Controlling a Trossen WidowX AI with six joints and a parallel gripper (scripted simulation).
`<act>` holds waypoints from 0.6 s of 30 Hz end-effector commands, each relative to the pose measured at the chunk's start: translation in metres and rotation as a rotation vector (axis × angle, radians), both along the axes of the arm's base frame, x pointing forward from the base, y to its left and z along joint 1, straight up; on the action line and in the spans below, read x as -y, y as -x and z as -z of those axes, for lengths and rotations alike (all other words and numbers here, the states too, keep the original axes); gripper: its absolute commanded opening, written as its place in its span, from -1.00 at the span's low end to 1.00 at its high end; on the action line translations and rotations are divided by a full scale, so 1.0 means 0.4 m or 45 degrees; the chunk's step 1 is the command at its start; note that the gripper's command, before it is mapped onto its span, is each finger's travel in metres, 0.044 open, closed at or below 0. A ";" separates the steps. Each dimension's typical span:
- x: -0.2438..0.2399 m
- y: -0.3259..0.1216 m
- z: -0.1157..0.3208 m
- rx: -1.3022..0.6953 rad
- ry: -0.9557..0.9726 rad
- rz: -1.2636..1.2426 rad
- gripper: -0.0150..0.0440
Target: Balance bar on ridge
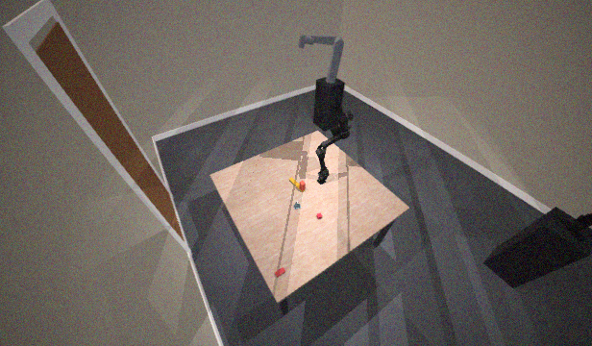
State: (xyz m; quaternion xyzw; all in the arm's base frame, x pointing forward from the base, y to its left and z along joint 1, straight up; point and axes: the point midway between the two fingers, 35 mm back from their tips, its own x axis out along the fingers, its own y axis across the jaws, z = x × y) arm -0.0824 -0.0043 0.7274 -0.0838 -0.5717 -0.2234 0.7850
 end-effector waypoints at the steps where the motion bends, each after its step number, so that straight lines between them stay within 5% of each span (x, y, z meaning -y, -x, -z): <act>1: 0.000 0.000 0.000 0.000 0.001 0.005 0.78; 4: -0.005 -0.007 -0.003 -0.006 0.008 0.073 0.58; 18: -0.074 0.027 -0.013 0.082 0.100 0.436 0.58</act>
